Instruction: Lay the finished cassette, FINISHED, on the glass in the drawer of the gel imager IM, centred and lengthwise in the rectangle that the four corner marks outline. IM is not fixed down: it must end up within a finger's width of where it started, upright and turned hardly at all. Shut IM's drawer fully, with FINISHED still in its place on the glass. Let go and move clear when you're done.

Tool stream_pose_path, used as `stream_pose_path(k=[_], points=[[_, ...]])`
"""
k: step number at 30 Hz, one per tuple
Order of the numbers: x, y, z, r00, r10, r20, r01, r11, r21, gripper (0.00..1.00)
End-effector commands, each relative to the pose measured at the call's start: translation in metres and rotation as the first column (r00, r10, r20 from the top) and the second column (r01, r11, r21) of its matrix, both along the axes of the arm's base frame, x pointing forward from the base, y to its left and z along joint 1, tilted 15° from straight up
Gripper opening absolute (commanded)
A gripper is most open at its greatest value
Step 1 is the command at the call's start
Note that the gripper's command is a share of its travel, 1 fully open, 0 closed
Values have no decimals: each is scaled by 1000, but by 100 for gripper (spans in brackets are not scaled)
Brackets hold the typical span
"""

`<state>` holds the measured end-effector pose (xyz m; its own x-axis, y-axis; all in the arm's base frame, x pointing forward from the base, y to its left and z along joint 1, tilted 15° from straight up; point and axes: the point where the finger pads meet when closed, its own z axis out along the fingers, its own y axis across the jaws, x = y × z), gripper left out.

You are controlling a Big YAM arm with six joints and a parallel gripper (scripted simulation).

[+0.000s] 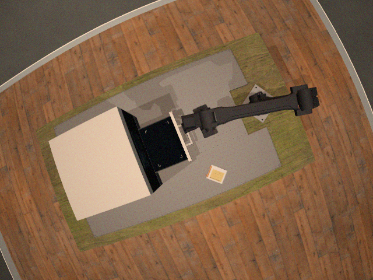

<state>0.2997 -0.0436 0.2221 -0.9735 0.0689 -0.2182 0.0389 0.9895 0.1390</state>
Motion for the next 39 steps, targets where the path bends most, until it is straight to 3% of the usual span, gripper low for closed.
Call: stream_pose_path(k=[1, 27, 28, 30, 33, 35, 39], points=[[1, 0, -1, 1000, -7, 15, 7, 1000, -4, 100], [1, 0, -1, 1000, -7, 15, 7, 1000, -4, 100], [7, 6, -6, 999, 52, 2, -52, 999, -13, 100], [29, 10, 20, 991, 116, 66, -113, 992, -47, 100], [39, 20, 20, 974, 211, 75, -206, 976, -76, 100], [39, 20, 20, 974, 211, 75, -206, 976, -76, 100], [47, 33, 17, 938, 336, 80, -327, 938, -111, 100]])
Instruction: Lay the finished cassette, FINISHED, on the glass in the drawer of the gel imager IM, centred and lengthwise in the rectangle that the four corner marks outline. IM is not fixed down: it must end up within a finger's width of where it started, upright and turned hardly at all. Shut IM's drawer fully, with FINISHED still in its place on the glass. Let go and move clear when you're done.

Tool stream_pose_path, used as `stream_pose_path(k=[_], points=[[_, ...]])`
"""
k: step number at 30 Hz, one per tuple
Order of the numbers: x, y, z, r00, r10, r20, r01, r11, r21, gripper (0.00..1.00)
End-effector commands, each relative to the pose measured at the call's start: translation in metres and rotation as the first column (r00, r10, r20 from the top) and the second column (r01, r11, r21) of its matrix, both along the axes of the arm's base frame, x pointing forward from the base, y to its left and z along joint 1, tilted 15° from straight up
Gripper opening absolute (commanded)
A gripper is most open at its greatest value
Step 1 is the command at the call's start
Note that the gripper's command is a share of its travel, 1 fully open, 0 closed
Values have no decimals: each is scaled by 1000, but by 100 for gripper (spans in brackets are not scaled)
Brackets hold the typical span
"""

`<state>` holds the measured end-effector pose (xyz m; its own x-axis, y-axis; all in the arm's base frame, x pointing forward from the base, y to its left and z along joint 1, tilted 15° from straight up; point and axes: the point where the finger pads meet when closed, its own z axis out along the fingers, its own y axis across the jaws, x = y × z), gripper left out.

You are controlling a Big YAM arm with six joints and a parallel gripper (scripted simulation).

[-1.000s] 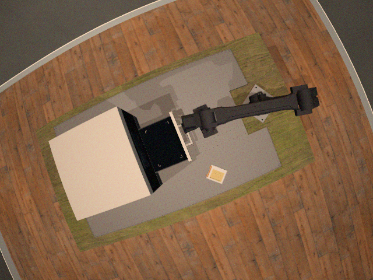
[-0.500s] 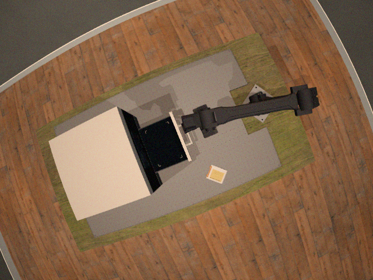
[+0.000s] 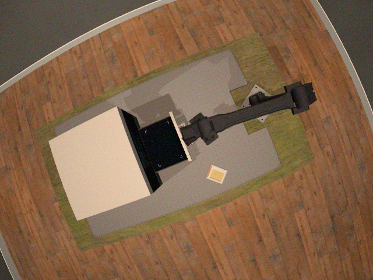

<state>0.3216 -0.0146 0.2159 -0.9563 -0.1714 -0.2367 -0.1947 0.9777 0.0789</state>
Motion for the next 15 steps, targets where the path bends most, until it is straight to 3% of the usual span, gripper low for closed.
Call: stream_pose_path(k=[1, 11, 13, 15], points=[[28, 8, 22, 987, 140, 76, -137, 990, -45, 100], [47, 43, 12, 890, 448, 81, -436, 890, -136, 100], [47, 43, 12, 890, 448, 81, -436, 890, -136, 100], [51, 53, 9, 859, 505, 79, -490, 858, -155, 100]])
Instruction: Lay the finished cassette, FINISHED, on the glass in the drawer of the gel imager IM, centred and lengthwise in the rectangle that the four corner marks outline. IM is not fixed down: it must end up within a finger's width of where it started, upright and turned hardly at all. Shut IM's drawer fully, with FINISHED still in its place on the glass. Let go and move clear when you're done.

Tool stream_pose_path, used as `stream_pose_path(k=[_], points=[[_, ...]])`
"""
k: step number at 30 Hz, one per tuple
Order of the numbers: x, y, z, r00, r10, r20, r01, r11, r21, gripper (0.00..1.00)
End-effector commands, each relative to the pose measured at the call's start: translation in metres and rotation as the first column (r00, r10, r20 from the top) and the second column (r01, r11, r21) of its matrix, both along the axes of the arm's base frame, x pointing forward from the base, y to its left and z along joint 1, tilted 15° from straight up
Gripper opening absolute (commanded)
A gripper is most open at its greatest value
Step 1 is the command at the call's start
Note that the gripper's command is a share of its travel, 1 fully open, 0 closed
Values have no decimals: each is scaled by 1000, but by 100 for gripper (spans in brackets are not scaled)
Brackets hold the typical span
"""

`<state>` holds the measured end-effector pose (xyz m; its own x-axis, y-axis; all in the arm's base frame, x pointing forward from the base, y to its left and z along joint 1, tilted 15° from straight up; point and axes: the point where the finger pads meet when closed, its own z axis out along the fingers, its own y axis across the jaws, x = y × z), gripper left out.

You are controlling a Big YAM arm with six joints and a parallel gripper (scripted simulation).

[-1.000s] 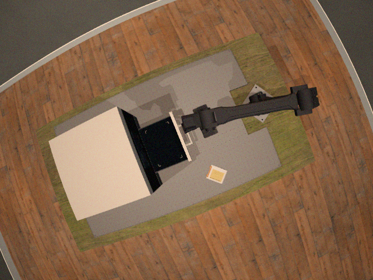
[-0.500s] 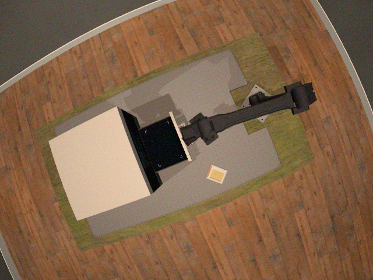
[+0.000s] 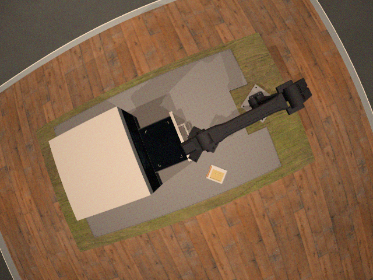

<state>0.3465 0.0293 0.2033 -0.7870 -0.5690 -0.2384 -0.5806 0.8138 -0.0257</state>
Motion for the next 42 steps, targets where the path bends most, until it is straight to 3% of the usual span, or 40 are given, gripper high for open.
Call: stream_pose_path(k=[1, 7, 13, 15, 17, 23, 30, 32, 42], points=[[28, 14, 21, 988, 137, 77, -135, 990, -33, 100], [34, 30, 16, 941, 327, 86, -320, 943, -85, 100], [43, 59, 8, 860, 504, 86, -490, 860, -142, 100], [43, 59, 8, 860, 504, 86, -490, 860, -142, 100], [45, 69, 5, 825, 559, 84, -542, 825, -160, 100], [49, 96, -2, 701, 709, 72, -684, 698, -211, 100], [51, 126, -10, 525, 850, 47, -813, 517, -270, 100], [51, 126, -10, 525, 850, 47, -813, 517, -270, 100], [50, 173, -23, 231, 973, -8, -916, 214, -340, 100]])
